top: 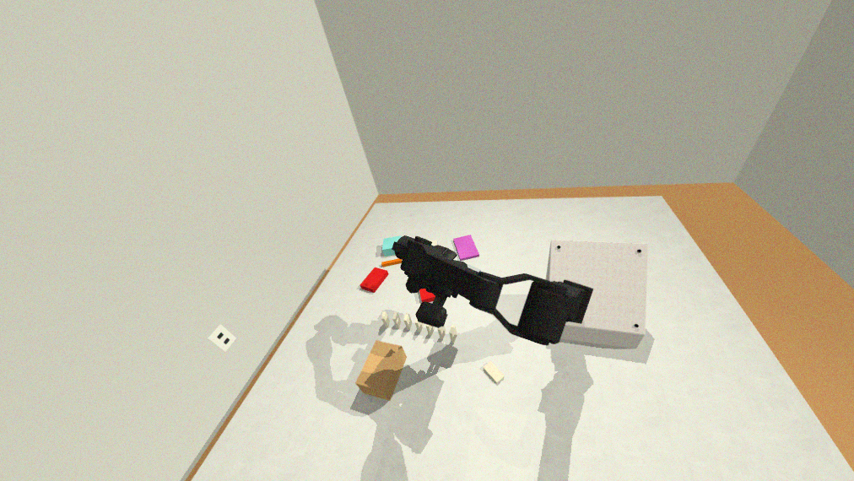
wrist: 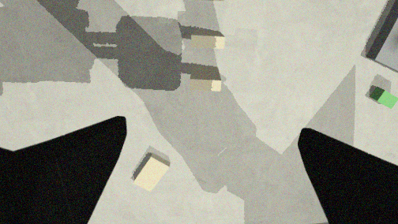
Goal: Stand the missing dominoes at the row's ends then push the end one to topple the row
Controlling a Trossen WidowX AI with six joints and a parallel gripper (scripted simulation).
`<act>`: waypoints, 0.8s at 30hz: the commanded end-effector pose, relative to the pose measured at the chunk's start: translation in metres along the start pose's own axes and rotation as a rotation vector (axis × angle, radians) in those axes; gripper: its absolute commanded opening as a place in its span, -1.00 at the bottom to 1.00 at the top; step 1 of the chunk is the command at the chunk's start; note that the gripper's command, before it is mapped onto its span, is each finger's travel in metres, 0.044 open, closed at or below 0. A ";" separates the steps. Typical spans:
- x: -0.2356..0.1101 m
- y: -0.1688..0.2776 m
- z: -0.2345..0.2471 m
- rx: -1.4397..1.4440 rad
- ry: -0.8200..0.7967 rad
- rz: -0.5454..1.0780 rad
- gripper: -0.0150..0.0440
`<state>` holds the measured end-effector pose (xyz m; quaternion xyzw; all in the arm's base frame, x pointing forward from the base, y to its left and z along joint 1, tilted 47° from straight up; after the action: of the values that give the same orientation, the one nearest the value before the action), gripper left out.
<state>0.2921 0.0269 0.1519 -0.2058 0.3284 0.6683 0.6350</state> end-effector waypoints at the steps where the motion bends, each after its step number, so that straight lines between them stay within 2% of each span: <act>1: -0.032 0.005 0.003 -0.016 0.001 -0.011 1.00; 7: -0.028 0.011 0.007 0.013 0.003 -0.011 1.00; 13: 0.012 0.067 0.034 0.283 0.007 -0.015 1.00; 18: 0.044 0.116 0.037 0.504 -0.007 -0.006 1.00; 24: 0.048 0.122 0.037 0.533 -0.010 -0.003 1.00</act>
<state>0.1929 0.0826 0.1712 -0.0621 0.4693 0.5751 0.6672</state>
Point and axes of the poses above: the point midway between the two fingers, 35 mm back from their tips, its own x axis out along the fingers, its own z axis across the jaws, y = z × x, the point moved 7 cm from there along -x, back along the fingers, and after that the axes turned 6 degrees about x, right-handed, at the moved point
